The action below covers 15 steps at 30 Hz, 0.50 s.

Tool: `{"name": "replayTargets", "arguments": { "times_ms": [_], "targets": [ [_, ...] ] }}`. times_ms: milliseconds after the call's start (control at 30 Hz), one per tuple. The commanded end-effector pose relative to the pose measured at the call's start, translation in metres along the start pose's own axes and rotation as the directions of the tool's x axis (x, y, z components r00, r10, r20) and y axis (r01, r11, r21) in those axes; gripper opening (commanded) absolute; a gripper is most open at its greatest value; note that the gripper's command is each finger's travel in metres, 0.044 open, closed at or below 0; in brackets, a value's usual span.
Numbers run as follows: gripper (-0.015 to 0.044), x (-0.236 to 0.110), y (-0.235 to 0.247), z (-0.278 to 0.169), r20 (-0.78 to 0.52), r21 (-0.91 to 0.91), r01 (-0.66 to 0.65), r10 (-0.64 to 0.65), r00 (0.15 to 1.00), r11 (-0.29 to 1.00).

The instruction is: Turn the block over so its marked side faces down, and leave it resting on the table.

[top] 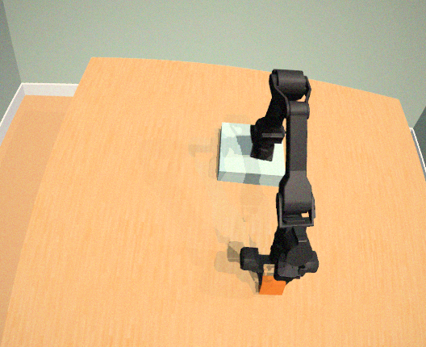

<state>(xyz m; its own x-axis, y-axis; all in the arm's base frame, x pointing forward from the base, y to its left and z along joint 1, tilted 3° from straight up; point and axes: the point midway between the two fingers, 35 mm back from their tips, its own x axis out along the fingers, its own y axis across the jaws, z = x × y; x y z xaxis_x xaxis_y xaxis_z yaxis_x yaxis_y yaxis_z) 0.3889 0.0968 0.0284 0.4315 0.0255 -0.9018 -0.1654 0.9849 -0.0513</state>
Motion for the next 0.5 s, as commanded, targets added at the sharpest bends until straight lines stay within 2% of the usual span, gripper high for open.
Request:
{"name": "replayTargets", "arguments": {
  "times_ms": [0,167,467],
  "targets": [
    [0.0,-0.0039,-0.0008,-0.0004,0.071,-0.005,0.003,-0.003,0.998,1.0],
    [0.0,-0.0063,-0.0012,-0.0035,0.138,-0.004,0.003,-0.003,0.99,1.0],
    [0.0,-0.002,-0.0008,-0.0031,0.169,-0.004,0.003,-0.002,0.986,1.0]
  ]
}}
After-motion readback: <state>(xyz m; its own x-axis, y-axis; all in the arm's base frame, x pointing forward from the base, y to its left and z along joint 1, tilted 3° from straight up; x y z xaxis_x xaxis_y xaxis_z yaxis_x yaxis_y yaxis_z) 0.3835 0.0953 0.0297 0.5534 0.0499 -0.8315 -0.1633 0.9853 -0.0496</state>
